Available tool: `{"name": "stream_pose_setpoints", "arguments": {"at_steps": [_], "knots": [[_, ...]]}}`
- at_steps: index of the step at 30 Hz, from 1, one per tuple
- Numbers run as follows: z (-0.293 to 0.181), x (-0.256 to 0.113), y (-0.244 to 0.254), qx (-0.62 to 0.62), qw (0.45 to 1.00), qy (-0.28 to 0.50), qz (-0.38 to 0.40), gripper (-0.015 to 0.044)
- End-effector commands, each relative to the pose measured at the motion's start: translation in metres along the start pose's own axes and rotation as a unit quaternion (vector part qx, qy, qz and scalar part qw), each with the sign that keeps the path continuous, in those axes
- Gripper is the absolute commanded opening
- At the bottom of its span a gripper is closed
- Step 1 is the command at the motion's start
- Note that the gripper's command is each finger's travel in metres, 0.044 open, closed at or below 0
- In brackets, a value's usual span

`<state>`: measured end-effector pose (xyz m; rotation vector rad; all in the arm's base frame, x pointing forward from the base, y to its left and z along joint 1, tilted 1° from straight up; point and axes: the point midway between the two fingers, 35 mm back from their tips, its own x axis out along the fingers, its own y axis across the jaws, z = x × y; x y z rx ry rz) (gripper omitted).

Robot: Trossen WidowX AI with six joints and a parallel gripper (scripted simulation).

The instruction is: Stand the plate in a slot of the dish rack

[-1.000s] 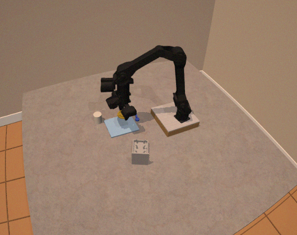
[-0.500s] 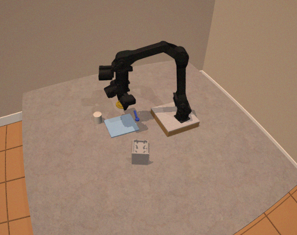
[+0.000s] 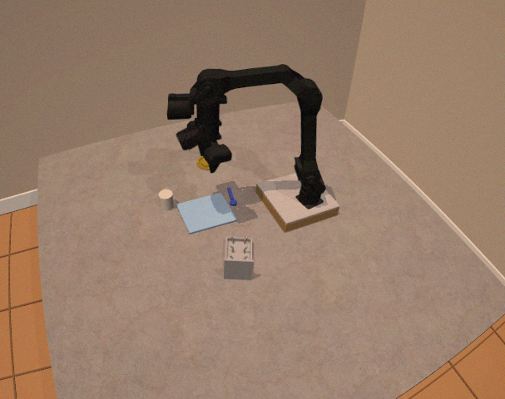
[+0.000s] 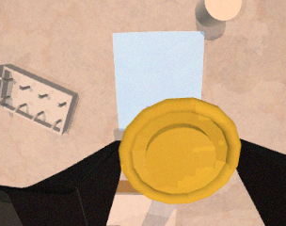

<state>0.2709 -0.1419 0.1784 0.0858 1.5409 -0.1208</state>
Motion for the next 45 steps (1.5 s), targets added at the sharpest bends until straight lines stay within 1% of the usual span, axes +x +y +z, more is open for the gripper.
{"name": "stream_pose_setpoints", "arguments": {"at_steps": [1,6,13,23,26,34,45], "knots": [[-0.001,-0.007,0.007,0.012,1.0,-0.001,-0.001,0.0],[-0.017,-0.008,0.055,0.096,0.995,-0.001,0.001,0.0],[-0.051,-0.006,0.112,0.213,0.977,0.001,0.003,0.0],[-0.055,-0.006,0.117,0.224,0.974,0.002,0.003,0.0],[-0.052,0.0,0.119,0.209,0.978,0.004,0.018,0.0],[-0.04,0.027,0.13,0.124,0.988,0.007,0.096,0.0],[-0.027,0.058,0.141,0.007,0.979,-0.026,0.201,0.0]]}}
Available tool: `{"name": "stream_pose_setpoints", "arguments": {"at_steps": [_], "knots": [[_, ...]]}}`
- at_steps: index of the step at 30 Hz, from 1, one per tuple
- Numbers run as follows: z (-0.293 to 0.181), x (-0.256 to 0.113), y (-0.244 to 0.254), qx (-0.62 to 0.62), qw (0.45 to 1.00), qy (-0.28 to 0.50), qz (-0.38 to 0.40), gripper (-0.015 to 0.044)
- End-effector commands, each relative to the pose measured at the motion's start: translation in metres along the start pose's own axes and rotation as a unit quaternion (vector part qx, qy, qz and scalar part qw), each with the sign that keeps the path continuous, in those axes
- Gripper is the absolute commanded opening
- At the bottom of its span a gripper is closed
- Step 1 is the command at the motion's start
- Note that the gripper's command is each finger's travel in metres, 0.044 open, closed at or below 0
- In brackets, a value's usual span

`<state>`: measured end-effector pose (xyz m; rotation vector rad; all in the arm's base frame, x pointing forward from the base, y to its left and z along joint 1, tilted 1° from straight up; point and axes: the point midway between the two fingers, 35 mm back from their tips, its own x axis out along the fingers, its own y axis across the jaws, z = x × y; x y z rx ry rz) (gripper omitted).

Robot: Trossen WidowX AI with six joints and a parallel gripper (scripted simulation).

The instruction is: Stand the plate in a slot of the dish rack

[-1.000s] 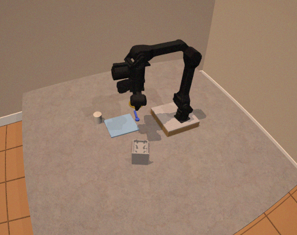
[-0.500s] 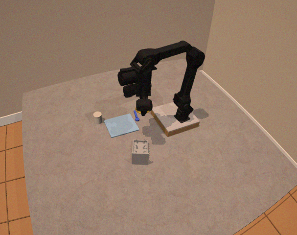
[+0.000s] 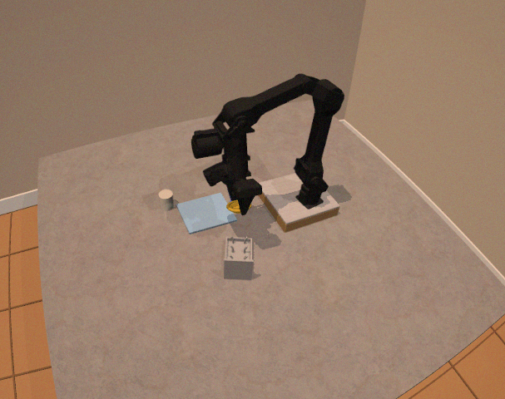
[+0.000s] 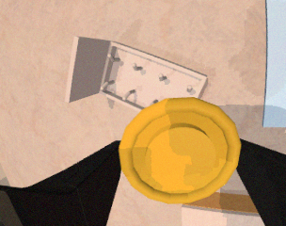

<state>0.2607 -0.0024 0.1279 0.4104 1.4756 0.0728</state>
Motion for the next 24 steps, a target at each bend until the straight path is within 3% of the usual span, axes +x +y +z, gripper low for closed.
{"name": "stream_pose_setpoints", "arguments": {"at_steps": [1,24], "knots": [[0.003,0.014,0.0,-0.051,0.998,-0.008,0.046,0.0],[0.013,0.057,-0.002,-0.298,0.915,-0.153,0.225,0.0]]}}
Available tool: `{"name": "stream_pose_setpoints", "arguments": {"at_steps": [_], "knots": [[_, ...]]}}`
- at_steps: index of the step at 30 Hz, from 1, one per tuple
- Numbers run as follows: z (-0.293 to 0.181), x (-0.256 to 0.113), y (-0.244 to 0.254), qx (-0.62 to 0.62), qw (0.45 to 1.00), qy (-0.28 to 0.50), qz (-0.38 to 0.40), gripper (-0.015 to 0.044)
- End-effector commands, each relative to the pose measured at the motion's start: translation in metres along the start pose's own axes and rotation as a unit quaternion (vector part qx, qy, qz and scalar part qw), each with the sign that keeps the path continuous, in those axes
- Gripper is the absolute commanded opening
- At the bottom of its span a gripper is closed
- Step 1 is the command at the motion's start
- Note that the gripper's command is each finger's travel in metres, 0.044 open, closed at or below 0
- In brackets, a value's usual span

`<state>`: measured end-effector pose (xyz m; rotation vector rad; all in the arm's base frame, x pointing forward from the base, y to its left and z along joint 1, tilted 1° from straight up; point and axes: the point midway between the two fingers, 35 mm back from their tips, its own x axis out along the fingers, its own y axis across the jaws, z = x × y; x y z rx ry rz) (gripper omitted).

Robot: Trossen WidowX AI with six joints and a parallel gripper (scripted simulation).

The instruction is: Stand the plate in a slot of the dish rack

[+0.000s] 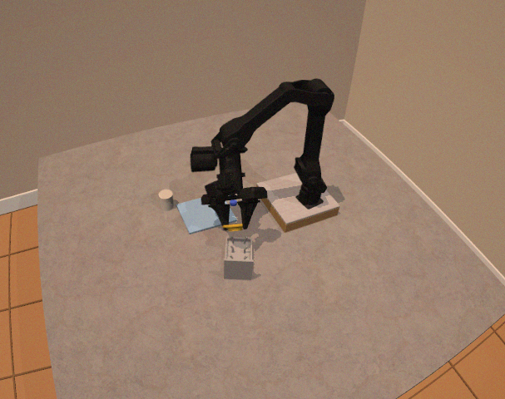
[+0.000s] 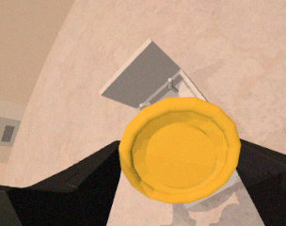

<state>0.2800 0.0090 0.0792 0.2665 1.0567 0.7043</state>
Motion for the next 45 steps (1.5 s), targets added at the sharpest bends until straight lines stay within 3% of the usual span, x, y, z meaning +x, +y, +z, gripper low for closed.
{"name": "stream_pose_setpoints", "arguments": {"at_steps": [1,14,27,45], "knots": [[-0.004,0.005,-0.002,-0.056,0.997,-0.04,0.027,0.0],[-0.012,0.008,-0.005,-0.21,0.962,-0.164,0.062,0.0],[-0.023,0.003,0.001,-0.353,0.888,-0.291,0.051,0.0],[-0.025,0.009,-0.002,-0.36,0.883,-0.297,0.049,0.0]]}}
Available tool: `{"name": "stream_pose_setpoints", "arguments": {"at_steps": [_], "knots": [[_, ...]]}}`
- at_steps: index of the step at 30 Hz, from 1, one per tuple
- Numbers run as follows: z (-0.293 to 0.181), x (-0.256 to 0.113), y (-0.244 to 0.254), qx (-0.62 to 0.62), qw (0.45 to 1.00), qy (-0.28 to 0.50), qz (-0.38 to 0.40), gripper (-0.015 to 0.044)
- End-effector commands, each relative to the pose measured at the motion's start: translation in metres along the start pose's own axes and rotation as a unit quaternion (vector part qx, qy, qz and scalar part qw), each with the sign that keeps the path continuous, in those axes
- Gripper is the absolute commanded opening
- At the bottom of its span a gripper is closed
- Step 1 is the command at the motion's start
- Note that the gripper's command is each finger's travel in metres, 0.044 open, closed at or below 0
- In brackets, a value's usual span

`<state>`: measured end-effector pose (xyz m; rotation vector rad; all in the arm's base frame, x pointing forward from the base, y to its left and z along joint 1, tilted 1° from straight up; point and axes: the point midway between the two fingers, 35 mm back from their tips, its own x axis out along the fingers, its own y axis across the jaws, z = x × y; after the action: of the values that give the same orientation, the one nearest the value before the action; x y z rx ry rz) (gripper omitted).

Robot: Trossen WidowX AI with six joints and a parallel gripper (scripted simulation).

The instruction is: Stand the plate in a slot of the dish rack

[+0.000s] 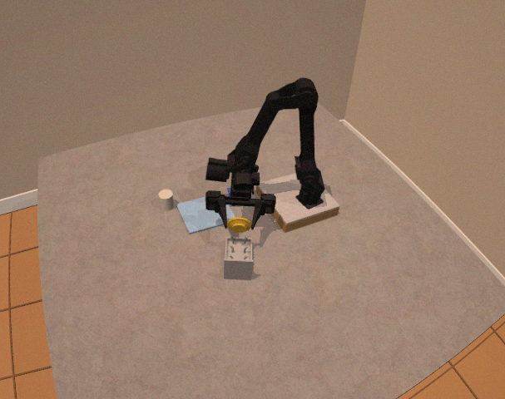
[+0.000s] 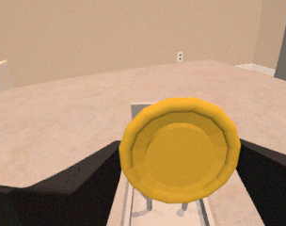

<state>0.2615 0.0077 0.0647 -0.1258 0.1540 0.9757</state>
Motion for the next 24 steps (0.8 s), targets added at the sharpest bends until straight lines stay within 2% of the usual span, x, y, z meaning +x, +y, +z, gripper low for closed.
{"name": "stream_pose_setpoints", "arguments": {"at_steps": [1,24], "knots": [[-0.006,0.004,0.001,0.004,1.0,-0.002,0.002,0.0],[-0.047,0.019,0.003,-0.002,1.0,-0.001,-0.001,0.0]]}}
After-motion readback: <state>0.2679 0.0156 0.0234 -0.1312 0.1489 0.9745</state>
